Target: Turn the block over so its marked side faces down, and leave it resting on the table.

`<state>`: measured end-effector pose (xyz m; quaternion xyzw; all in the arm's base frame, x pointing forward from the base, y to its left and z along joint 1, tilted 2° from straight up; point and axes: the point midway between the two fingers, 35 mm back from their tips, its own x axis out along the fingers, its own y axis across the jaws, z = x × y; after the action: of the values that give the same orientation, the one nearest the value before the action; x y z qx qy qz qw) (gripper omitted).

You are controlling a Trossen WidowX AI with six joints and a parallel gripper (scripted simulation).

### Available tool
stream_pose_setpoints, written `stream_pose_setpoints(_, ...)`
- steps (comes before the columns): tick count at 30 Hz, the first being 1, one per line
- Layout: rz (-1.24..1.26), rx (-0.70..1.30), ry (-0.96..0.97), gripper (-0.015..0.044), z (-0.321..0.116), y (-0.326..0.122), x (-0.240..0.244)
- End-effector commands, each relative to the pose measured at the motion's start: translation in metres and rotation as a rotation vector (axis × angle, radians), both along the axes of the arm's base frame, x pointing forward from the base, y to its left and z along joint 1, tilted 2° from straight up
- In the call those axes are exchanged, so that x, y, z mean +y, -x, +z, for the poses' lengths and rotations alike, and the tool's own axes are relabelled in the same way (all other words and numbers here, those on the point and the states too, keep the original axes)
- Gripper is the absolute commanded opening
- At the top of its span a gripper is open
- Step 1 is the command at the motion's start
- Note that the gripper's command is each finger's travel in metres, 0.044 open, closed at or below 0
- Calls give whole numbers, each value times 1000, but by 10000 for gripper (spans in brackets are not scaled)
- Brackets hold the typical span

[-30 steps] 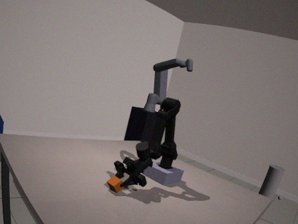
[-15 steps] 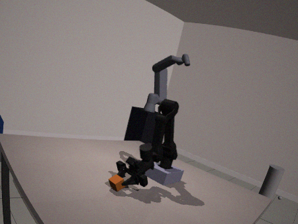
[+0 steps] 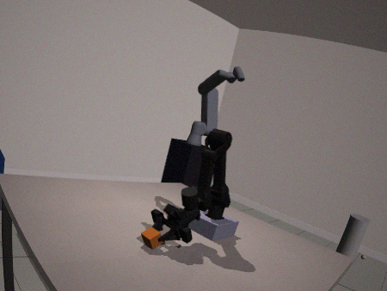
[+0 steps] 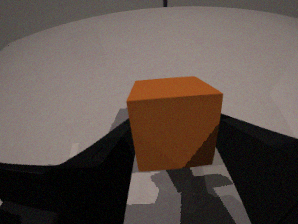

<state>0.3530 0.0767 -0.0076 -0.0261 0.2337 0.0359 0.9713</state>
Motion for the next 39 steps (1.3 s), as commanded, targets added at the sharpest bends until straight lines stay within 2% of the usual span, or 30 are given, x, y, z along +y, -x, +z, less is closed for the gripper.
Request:
stream_pose_setpoints(1, -2, -5, 4, 210, 1, 0, 0)
stream_pose_setpoints(10, -2, -5, 4, 440, 1, 0, 0)
stream_pose_setpoints(39, -2, -5, 4, 440, 1, 0, 0)
